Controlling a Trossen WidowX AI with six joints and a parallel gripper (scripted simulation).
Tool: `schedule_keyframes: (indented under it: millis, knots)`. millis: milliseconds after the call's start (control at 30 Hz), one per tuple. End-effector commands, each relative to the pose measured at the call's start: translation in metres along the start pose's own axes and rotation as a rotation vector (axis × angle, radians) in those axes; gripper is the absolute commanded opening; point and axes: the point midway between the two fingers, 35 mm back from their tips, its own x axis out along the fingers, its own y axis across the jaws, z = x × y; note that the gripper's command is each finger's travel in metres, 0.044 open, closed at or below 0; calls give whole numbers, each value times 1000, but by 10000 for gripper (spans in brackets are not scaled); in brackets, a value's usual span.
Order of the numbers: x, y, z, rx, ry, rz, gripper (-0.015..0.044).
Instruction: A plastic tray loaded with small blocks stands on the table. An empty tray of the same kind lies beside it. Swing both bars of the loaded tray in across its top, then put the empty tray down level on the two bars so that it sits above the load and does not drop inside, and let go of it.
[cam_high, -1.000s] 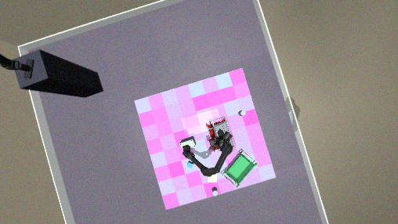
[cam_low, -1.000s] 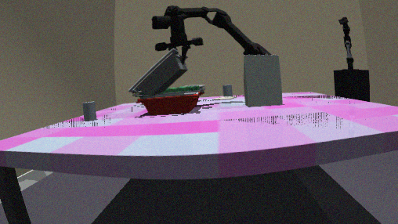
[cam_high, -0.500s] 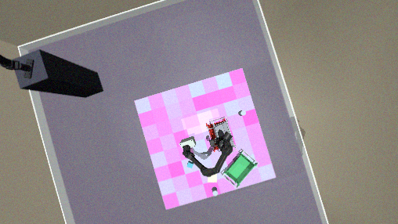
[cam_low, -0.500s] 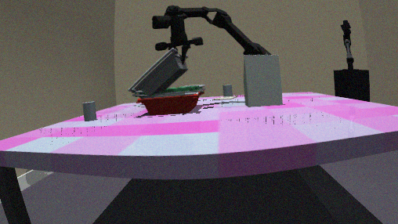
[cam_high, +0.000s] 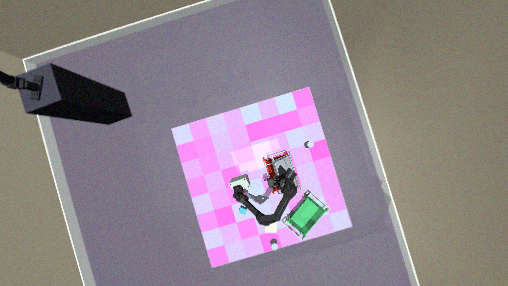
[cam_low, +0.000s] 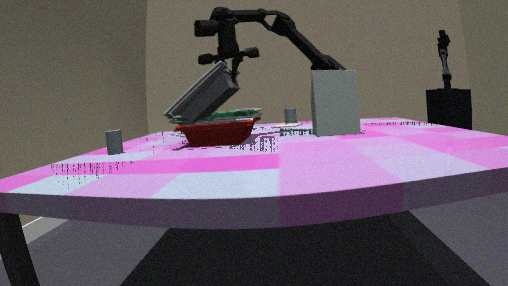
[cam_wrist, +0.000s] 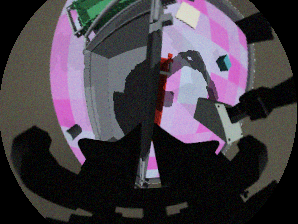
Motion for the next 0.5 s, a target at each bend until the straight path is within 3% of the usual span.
schedule_keyframes:
  millis: [0, 467]
  knots:
    - [-8, 4, -3, 6, 3, 30, 0]
    - [-6, 4, -3, 6, 3, 30, 0]
